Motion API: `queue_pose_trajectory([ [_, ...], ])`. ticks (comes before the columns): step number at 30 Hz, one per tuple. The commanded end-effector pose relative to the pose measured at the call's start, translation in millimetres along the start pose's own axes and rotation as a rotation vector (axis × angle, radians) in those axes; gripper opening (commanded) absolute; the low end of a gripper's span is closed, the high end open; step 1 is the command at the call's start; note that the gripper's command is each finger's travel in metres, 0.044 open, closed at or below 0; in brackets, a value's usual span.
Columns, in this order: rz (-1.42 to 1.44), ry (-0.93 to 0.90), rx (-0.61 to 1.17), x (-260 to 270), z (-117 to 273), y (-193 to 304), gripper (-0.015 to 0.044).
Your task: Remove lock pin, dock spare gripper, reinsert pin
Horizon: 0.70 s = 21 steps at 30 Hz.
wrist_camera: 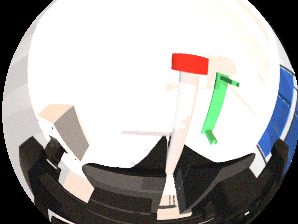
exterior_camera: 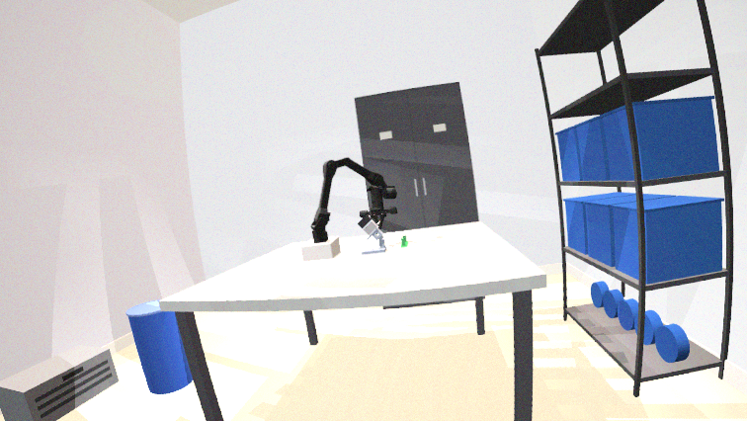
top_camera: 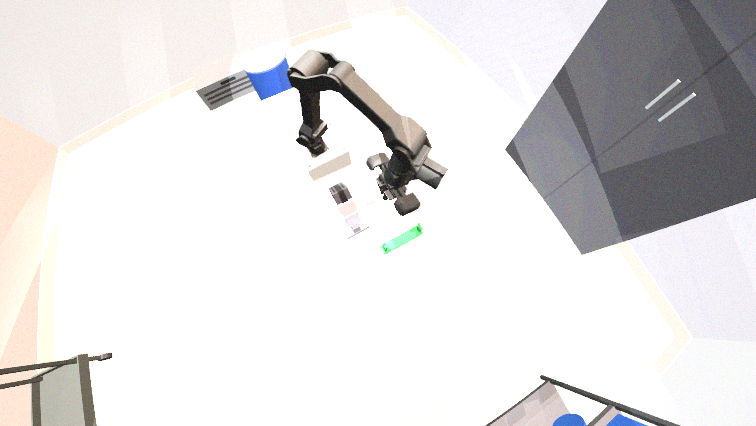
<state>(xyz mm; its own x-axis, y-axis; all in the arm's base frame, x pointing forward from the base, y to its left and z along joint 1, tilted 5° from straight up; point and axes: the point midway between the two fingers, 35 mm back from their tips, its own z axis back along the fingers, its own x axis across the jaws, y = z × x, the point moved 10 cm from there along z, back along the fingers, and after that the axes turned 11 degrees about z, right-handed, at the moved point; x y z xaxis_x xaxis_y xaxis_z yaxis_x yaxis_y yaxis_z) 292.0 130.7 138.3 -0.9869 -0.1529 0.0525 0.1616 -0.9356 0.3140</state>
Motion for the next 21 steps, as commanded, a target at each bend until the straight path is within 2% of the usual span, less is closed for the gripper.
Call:
queue_pose_trajectory([
  [1, 0.001, -0.012, -0.003, 1, -15, -4, 0.0],
  [8, -0.001, -0.009, -0.004, 1, -43, -11, 0.0],
  [21, -0.002, -0.011, -0.005, 3, -43, -2, 0.0],
])
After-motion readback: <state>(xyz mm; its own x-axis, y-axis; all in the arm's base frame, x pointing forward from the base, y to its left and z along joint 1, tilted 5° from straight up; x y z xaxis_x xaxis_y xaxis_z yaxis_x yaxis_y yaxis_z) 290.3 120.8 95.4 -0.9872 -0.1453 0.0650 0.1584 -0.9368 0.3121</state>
